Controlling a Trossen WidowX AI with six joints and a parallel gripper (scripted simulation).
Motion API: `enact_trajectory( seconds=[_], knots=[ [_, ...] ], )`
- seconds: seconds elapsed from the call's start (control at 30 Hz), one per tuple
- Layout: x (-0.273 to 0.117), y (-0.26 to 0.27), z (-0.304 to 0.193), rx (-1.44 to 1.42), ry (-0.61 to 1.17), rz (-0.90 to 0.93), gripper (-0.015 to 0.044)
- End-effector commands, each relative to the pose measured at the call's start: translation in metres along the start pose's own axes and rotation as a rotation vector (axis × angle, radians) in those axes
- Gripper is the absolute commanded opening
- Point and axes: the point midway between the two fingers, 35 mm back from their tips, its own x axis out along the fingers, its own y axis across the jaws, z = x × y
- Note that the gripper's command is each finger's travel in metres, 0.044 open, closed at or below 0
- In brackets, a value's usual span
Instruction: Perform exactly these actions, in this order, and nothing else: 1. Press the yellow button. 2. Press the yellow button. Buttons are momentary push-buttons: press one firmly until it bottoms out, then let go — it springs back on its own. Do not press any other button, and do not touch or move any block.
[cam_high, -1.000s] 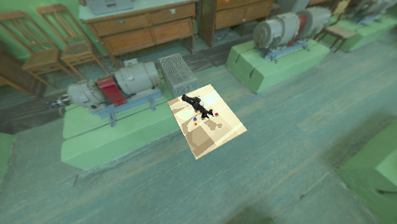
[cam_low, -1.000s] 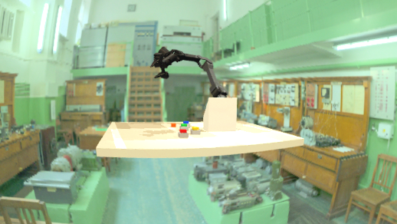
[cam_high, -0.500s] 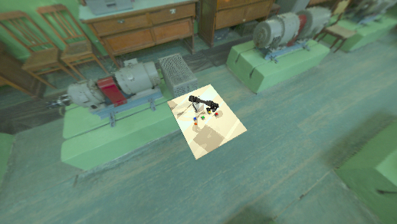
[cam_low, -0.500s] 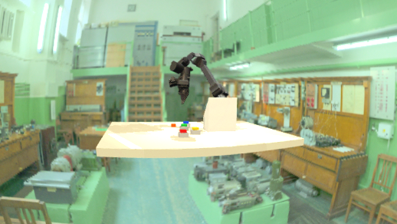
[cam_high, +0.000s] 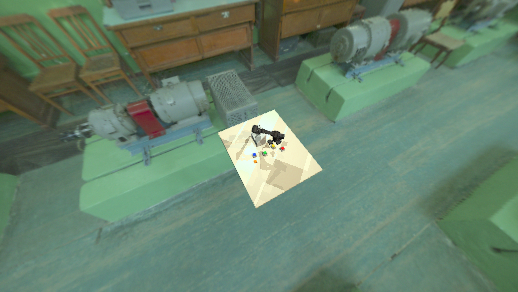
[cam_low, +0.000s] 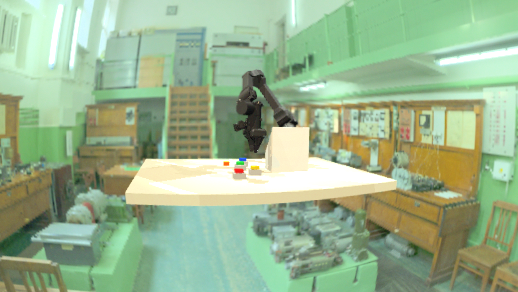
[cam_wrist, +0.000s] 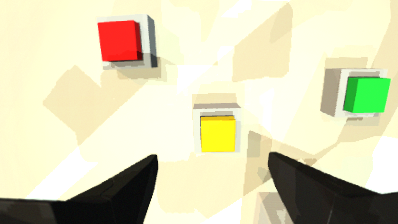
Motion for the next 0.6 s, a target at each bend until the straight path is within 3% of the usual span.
enact_trajectory(
  seconds=[0.0, 0.23, 0.57],
  knots=[
    [0.0329, -0.0074, -0.0089, -0.012, 0.017, -0.029, 0.0190],
    [0.0344, -0.0077, -0.0090, -0.011, 0.017, -0.031, 0.0020],
    [0.0354, -0.0077, -0.0089, -0.011, 0.017, -0.030, 0.0020]
  ],
)
